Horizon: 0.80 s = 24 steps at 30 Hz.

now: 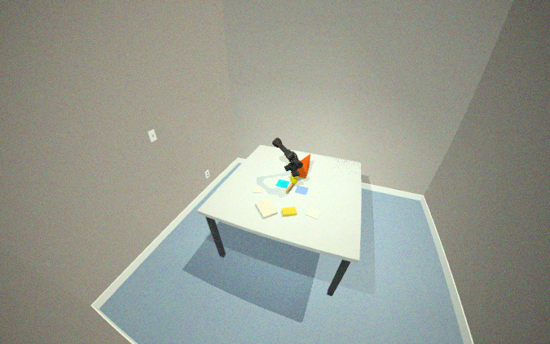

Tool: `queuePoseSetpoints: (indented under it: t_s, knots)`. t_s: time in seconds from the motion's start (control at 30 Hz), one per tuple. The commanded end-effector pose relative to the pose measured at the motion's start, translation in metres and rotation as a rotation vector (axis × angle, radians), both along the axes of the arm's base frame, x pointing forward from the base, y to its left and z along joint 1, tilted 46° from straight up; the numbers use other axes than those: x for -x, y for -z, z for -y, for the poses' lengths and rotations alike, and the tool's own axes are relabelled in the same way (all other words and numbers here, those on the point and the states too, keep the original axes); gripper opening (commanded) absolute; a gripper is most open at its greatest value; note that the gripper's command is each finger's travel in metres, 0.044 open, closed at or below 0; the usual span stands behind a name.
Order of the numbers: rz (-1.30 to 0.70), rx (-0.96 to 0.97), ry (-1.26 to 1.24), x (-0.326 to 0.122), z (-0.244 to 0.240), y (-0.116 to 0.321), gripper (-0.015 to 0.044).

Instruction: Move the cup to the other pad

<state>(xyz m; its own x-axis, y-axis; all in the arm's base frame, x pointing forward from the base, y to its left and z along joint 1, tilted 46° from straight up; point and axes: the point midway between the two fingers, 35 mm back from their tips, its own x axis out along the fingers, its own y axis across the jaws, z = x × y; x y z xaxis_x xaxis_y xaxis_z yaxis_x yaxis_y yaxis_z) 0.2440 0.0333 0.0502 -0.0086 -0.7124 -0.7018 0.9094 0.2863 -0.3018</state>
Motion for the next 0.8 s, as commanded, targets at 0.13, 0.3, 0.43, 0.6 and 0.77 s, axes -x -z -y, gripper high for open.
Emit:
queuePoseSetpoints:
  t_s: [0.13,0.3,0.43,0.6,0.77]
  knots:
    - [-0.004,0.006,-0.006,0.005,0.012,-0.013,0.0000]
    - [-0.004,0.006,-0.006,0.007,0.019,-0.021,0.0000]
    - [-0.004,0.007,-0.006,0.009,0.024,-0.026,0.0000]
    - [-0.005,0.007,-0.006,0.011,0.031,-0.034,0.0000]
    - [-0.005,0.007,-0.006,0.014,0.038,-0.041,0.0000]
